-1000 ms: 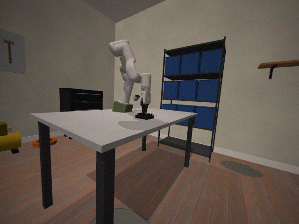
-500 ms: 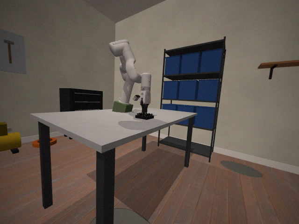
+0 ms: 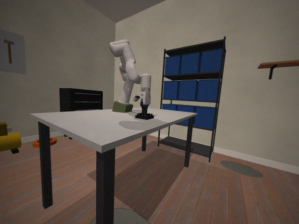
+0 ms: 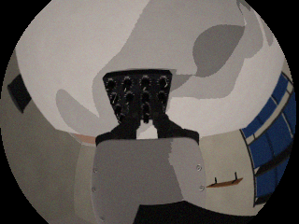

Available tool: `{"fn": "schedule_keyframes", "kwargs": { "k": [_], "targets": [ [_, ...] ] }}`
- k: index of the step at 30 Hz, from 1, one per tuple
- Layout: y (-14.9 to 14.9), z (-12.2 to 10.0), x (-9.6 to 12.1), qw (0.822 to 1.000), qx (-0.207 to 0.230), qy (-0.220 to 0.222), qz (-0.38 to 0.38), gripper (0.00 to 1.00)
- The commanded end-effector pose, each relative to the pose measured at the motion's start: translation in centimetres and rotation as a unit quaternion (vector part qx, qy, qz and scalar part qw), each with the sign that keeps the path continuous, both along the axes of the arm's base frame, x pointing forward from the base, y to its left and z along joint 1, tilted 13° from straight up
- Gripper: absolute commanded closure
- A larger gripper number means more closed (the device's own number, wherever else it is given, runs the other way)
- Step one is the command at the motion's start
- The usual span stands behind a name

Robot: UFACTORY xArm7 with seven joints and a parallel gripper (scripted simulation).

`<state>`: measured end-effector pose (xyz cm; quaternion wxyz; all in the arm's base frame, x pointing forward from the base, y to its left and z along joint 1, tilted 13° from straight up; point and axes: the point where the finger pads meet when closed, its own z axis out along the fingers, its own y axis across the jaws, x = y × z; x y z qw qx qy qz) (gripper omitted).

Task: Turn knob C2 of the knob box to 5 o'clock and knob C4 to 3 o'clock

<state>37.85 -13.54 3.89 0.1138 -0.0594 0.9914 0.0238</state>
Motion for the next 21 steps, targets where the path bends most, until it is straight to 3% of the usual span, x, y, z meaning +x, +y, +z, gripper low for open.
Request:
{"fn": "schedule_keyframes", "kwargs": {
  "k": [1,21],
  "targets": [
    [-0.05,-0.11,0.14,1.000,-0.001,-0.001,0.000,0.81],
    [-0.03,-0.45,0.21,1.000,-0.001,-0.001,0.000,0.81]
  ]
}}
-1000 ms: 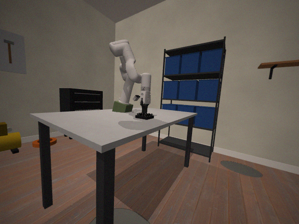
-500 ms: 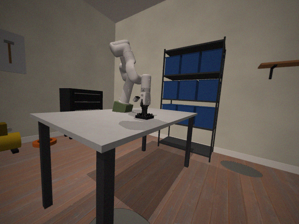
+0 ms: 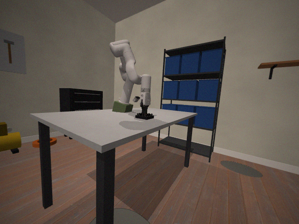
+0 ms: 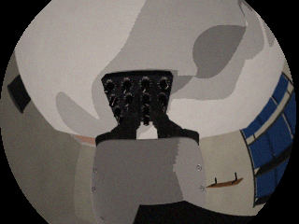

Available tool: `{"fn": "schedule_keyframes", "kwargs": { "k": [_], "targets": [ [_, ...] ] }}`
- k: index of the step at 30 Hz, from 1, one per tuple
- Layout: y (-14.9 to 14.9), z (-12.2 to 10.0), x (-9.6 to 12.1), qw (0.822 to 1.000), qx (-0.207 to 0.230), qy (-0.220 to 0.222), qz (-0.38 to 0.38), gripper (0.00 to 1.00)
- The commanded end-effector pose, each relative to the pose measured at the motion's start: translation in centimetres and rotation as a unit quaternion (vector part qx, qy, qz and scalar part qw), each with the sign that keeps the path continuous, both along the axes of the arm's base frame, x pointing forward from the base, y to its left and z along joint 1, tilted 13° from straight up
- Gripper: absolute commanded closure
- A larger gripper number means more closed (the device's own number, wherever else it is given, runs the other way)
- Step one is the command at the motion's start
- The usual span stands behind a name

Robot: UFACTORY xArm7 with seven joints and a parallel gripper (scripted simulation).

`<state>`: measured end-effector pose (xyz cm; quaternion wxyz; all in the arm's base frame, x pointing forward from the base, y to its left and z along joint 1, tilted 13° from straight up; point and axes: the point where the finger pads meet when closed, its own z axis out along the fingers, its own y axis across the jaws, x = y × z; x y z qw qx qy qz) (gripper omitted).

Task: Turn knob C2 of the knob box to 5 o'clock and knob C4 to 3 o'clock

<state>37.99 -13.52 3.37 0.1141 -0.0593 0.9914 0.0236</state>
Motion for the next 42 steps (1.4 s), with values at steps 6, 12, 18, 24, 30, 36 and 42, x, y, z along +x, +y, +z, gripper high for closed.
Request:
{"fn": "schedule_keyframes", "kwargs": {
  "k": [6,12,18,24,30,36,42],
  "targets": [
    [-0.05,0.07,0.07,1.000,-0.001,-0.001,0.000,0.81],
    [-0.05,0.07,0.07,1.000,-0.001,-0.001,0.000,0.81],
    [-0.05,0.07,0.07,1.000,-0.001,-0.001,0.000,0.81],
    [-0.05,0.07,0.07,1.000,-0.001,-0.001,0.000,0.81],
    [-0.05,0.07,0.07,1.000,-0.001,-0.001,0.000,0.92],
    [-0.05,0.07,0.07,1.000,-0.001,-0.001,0.000,0.92],
    [-0.05,0.07,0.07,1.000,-0.001,-0.001,0.000,0.92]
  ]
}}
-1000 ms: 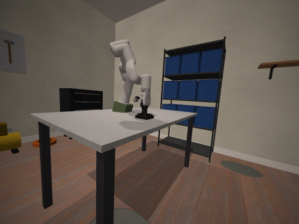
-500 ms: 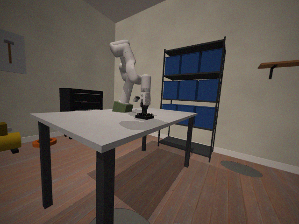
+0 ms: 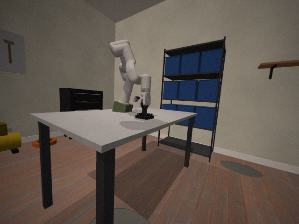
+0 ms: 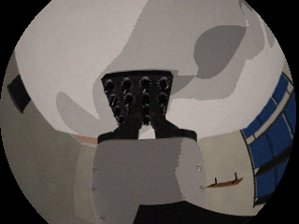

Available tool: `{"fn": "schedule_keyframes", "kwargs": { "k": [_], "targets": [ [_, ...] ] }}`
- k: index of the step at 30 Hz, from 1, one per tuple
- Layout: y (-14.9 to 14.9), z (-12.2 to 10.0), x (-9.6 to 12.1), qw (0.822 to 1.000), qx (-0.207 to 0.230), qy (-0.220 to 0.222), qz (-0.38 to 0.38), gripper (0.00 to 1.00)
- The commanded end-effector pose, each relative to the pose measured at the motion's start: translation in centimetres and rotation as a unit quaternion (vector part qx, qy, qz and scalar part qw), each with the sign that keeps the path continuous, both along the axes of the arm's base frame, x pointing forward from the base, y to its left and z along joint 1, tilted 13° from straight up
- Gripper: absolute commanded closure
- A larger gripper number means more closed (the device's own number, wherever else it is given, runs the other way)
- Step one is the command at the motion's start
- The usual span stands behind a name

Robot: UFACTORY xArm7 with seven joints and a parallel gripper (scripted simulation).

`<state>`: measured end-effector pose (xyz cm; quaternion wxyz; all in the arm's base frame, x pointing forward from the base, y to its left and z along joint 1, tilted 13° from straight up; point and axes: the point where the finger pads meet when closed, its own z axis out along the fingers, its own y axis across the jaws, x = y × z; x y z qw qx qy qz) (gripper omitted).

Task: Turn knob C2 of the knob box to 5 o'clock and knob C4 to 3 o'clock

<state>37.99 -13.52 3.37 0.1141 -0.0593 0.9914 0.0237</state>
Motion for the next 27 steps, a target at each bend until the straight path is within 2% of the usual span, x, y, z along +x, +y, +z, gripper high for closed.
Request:
{"fn": "schedule_keyframes", "kwargs": {
  "k": [1,27],
  "targets": [
    [-0.05,0.07,0.07,1.000,-0.001,-0.001,0.000,0.92],
    [-0.05,0.07,0.07,1.000,0.000,-0.001,-0.004,0.92]
  ]
}}
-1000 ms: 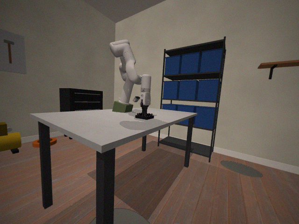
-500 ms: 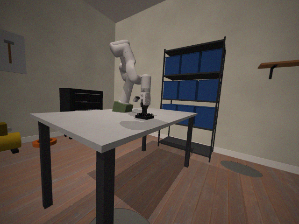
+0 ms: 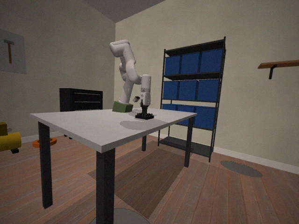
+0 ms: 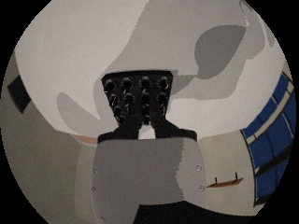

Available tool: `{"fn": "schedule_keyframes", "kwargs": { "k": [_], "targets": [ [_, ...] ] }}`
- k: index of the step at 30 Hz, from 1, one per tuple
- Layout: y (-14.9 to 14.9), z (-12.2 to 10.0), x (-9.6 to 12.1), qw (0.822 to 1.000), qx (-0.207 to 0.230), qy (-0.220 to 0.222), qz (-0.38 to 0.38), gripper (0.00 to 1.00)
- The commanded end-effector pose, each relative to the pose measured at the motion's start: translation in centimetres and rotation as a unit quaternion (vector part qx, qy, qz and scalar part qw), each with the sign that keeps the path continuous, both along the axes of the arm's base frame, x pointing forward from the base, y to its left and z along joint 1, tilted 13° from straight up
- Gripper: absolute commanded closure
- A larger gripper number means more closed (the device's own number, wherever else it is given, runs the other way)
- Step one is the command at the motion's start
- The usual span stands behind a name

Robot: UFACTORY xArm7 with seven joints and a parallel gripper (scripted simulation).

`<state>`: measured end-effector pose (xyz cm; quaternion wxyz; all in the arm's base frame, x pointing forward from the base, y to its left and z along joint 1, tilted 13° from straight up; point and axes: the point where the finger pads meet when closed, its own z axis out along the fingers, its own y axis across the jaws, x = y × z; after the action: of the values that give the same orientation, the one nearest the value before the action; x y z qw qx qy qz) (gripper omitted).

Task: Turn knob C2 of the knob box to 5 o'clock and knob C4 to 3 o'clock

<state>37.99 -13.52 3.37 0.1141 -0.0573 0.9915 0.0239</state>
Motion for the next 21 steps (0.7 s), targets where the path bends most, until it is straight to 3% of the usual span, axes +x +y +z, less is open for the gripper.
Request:
{"fn": "schedule_keyframes", "kwargs": {
  "k": [1,21],
  "targets": [
    [-0.05,0.07,0.07,1.000,0.000,-0.001,-0.004,0.92],
    [-0.05,0.07,0.07,0.997,0.017,0.004,-0.077,0.92]
  ]
}}
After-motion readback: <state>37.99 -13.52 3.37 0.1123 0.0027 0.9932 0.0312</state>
